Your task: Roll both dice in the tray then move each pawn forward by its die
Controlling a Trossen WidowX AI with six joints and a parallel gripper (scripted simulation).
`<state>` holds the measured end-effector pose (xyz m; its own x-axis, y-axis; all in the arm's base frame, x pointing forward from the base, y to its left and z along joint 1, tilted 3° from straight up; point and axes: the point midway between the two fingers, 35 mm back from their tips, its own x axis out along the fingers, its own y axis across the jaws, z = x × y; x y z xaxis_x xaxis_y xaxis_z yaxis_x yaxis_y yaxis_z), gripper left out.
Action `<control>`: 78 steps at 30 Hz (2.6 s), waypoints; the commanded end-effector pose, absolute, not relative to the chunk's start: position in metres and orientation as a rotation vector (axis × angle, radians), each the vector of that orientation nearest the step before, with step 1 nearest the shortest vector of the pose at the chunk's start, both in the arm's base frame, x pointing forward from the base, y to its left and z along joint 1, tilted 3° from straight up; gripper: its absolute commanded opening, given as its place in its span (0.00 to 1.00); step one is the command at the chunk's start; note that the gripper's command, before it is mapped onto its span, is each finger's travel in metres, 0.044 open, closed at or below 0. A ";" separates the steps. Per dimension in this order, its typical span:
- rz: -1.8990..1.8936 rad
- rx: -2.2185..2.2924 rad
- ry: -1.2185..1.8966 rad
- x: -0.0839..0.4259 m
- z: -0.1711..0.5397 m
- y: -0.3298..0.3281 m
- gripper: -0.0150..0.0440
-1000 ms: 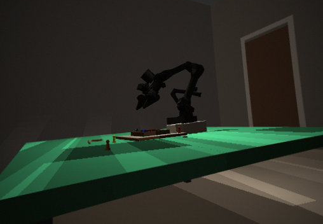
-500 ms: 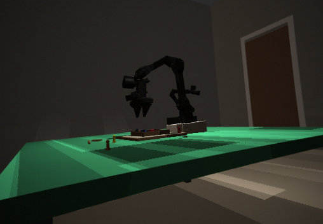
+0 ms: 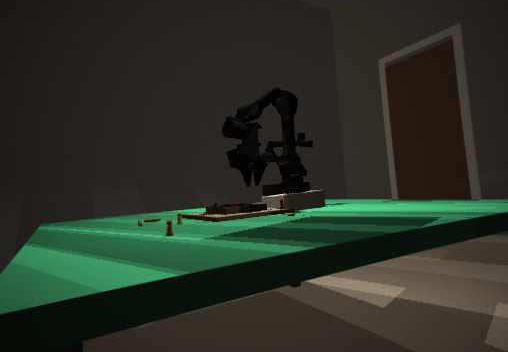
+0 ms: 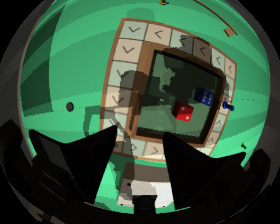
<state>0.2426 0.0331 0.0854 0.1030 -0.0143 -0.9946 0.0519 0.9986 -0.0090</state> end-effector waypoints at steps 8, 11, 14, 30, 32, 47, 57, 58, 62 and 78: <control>0.002 -0.050 1.512 0.164 0.059 0.089 0.59; 0.002 -0.050 1.512 0.167 0.059 0.090 0.59; 0.002 -0.050 1.512 0.167 0.049 0.089 0.59; 0.002 -0.051 1.512 0.170 0.027 0.089 0.59; 0.002 -0.051 1.512 0.170 0.024 0.089 0.59; 0.001 -0.051 1.512 0.170 0.003 0.088 0.59; 0.001 -0.051 1.512 0.170 0.003 0.088 0.28; 0.001 -0.051 1.512 0.170 0.003 0.088 0.27; 0.001 -0.051 1.512 0.170 0.003 0.088 0.25; 0.002 -0.050 1.511 0.173 0.082 0.094 0.25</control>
